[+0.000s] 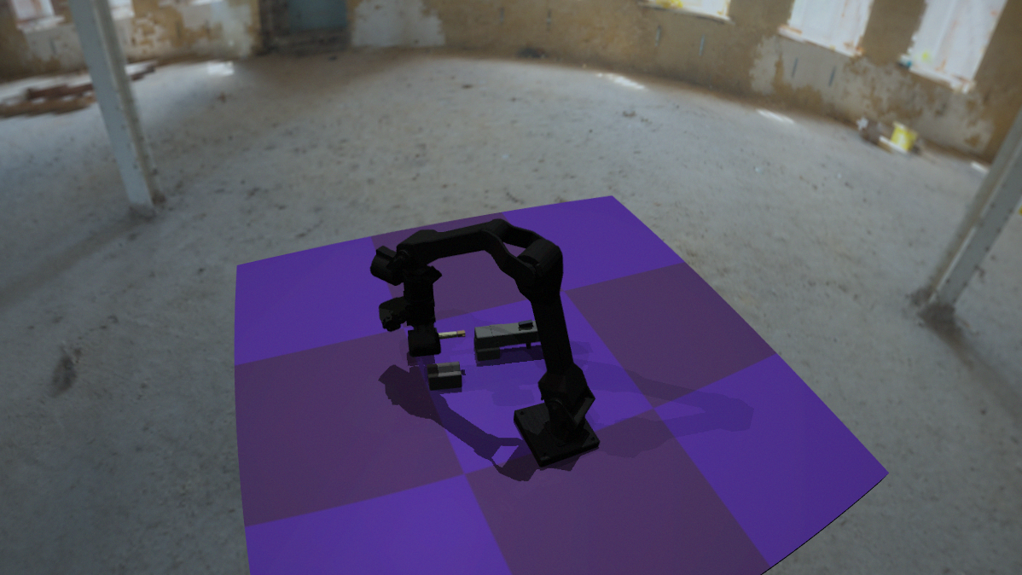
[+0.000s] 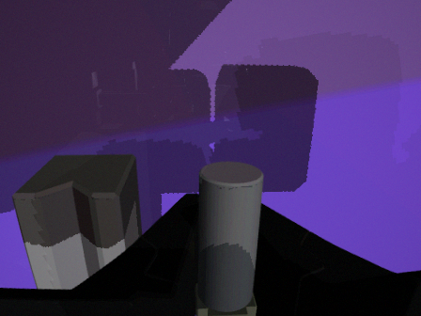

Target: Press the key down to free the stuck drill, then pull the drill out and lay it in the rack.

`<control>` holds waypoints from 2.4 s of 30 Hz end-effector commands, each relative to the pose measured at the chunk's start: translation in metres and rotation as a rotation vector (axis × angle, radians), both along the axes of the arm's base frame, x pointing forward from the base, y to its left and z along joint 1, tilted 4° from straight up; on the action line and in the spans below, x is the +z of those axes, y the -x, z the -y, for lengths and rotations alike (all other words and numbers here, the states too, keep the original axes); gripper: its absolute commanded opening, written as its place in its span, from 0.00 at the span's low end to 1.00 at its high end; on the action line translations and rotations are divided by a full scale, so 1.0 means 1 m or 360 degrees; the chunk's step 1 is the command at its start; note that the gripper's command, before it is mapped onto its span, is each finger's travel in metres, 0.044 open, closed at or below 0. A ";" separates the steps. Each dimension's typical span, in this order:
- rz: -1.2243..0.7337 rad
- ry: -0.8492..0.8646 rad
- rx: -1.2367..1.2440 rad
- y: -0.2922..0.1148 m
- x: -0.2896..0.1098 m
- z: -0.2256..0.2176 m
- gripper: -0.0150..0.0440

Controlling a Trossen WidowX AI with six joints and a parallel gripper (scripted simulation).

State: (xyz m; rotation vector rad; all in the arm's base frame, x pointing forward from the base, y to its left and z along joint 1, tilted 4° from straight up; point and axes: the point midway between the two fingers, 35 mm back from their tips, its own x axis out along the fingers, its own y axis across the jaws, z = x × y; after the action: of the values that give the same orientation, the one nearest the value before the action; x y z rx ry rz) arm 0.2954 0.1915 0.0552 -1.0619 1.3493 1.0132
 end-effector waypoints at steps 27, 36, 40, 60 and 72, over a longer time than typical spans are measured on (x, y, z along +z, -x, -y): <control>-0.0004 -0.0011 -0.0002 0.048 0.000 -0.023 0.25; -0.0004 -0.0011 -0.0002 0.049 -0.014 -0.024 0.25; -0.0004 -0.0011 -0.0002 0.049 -0.022 -0.023 0.25; -0.0004 -0.0011 -0.0002 0.050 -0.043 -0.022 0.25; -0.0004 -0.0011 -0.0002 0.050 -0.055 -0.023 0.25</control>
State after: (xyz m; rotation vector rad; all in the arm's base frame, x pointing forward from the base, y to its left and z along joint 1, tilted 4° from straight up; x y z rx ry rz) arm 0.2460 0.2168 0.0068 -1.0501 1.3397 1.0247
